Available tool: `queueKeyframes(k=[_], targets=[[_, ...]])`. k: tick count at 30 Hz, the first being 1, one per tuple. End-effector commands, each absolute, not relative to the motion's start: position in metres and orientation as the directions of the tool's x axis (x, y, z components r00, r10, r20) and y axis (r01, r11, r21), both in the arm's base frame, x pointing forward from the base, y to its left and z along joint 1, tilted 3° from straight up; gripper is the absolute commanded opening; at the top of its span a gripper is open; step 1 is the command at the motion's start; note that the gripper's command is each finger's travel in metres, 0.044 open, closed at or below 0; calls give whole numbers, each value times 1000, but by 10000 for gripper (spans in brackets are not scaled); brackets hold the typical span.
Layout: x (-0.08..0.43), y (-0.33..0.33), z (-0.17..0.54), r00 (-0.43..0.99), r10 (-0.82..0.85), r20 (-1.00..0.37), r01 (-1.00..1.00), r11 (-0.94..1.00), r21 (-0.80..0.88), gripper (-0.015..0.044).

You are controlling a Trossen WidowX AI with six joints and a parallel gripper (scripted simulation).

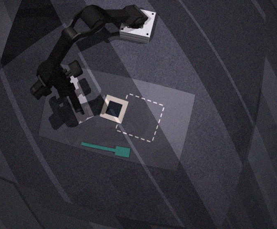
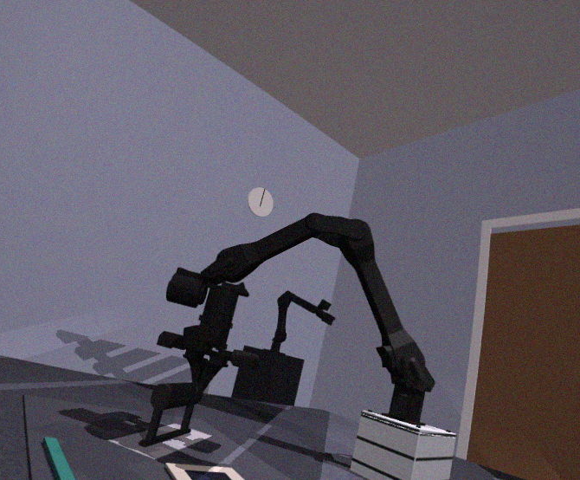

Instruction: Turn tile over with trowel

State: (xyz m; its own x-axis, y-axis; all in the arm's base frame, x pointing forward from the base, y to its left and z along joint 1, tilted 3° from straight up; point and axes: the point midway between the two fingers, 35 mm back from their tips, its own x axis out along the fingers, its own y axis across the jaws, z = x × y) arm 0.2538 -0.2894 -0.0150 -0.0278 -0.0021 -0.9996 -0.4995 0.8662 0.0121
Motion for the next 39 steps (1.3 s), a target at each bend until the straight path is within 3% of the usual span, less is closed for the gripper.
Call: queueKeyframes(k=[1, 3, 7, 39], targets=[[254, -289, -15, -28, -2, -1000, -500, 866, 12, 0], [254, -289, -15, -28, -2, -1000, -500, 866, 12, 0], [256, -293, -14, -27, -3, -1000, -499, 866, 11, 100], [296, -362, 7, -21, -11, -1000, -498, 867, 1, 100]])
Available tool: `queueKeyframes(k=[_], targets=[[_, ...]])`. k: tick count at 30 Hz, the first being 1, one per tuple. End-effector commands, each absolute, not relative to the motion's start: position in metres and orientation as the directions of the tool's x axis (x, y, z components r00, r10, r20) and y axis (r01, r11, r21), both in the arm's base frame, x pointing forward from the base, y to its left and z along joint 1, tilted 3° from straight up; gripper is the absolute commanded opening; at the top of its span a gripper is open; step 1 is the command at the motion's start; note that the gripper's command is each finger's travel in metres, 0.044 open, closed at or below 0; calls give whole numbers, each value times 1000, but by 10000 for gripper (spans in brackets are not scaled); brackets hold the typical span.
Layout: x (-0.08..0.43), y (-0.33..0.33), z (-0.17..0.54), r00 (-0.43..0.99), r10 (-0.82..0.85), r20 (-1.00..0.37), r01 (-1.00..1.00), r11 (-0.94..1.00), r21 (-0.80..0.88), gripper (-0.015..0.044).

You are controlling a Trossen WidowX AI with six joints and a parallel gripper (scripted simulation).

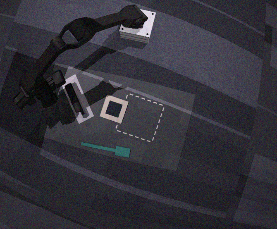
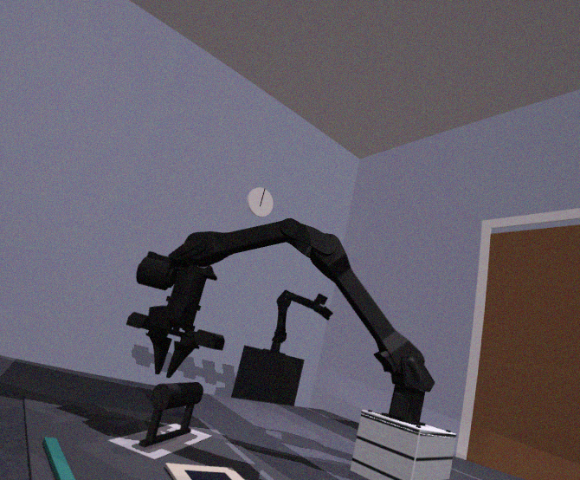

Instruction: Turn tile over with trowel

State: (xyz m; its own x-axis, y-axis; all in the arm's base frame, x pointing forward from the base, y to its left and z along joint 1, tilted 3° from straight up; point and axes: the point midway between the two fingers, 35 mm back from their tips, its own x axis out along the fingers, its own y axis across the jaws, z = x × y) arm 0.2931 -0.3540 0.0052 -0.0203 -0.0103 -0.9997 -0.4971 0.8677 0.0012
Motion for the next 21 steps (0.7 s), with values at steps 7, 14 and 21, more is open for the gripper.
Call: queueKeyframes(k=[7, 14, 21], targets=[[295, -359, 6, -19, -12, -1000, -496, 868, -1, 100], [295, -359, 6, -20, -11, -1000, -495, 869, 1, 100], [295, -359, 6, -20, -10, -1000, -495, 869, 1, 100]])
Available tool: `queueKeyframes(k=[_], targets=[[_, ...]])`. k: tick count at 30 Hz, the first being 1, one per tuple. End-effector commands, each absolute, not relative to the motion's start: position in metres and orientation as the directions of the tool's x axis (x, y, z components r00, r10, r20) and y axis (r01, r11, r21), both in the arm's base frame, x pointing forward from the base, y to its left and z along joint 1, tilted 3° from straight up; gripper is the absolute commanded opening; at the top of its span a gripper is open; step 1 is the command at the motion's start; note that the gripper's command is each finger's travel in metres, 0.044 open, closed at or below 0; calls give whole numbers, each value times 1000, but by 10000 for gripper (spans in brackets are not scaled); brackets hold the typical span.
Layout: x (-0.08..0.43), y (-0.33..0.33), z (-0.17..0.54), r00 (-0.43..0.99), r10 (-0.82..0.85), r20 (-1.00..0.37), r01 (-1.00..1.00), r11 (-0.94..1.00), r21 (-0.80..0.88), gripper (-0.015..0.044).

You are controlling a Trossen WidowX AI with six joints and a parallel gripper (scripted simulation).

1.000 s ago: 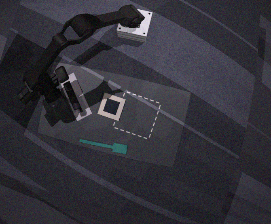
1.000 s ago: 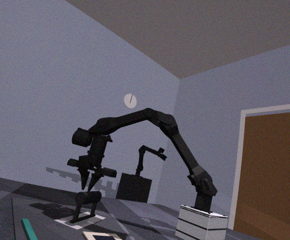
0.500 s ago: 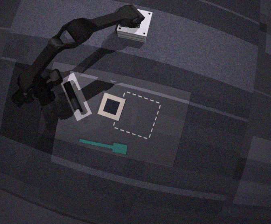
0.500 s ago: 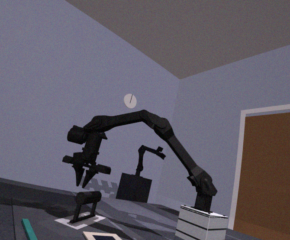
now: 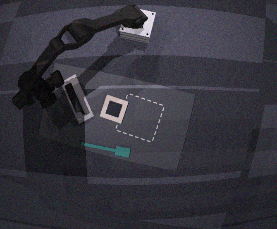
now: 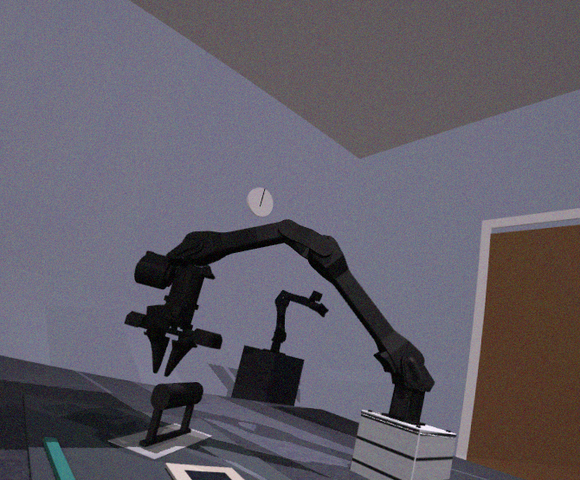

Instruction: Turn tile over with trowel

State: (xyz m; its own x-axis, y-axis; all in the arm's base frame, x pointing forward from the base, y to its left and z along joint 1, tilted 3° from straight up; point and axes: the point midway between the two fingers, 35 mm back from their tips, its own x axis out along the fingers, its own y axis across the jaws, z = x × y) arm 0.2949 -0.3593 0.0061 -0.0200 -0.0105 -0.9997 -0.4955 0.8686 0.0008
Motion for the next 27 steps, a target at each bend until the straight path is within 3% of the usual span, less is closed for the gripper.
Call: queueKeyframes(k=[1, 9, 13, 27], targets=[[295, -359, 6, -20, -10, -1000, -495, 869, 1, 100], [295, -359, 6, -20, -11, -1000, -495, 869, 1, 100], [295, -359, 6, -20, -10, -1000, -495, 869, 1, 0], [295, -359, 6, -20, -10, -1000, -495, 869, 1, 0]])
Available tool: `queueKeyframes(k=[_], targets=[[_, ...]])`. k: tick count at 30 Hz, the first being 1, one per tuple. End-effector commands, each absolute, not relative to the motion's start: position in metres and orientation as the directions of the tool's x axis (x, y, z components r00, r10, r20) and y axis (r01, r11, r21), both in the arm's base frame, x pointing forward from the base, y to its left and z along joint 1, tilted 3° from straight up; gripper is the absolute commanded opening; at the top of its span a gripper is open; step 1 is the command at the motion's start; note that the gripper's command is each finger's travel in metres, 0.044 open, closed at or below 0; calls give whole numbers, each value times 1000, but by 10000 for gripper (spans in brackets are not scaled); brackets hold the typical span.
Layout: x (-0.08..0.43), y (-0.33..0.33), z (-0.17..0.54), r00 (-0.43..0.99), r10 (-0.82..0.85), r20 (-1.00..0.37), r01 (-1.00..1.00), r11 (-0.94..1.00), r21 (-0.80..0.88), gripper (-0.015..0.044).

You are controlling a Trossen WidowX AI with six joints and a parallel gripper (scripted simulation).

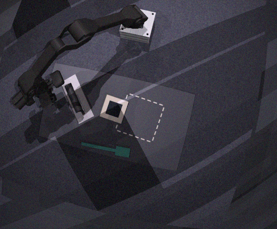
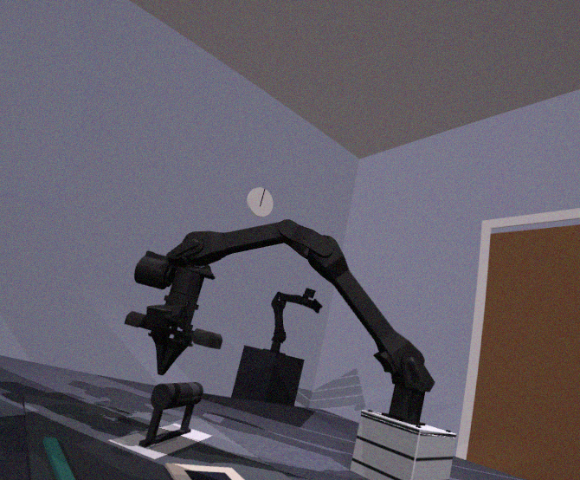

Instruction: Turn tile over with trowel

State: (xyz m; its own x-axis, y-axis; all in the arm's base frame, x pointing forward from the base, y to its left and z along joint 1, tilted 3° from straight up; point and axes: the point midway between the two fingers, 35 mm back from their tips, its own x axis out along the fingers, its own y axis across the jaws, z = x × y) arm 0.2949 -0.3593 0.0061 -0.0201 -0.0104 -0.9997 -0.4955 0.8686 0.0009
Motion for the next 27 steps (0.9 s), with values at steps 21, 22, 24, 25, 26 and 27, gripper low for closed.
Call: queueKeyframes(k=[21, 22, 24, 25, 26, 27], targets=[[326, -242, 32, -18, -2, -1000, -471, 882, 7, 270], [326, -242, 32, -18, -2, -1000, -471, 882, 7, 270], [326, -242, 32, -18, -2, -1000, -471, 882, 7, 270], [326, -242, 31, -18, -2, -1000, -471, 882, 7, 270], [326, -242, 30, -18, -2, -1000, -471, 882, 7, 270], [326, -242, 28, -18, -2, -1000, -471, 882, 7, 270]])
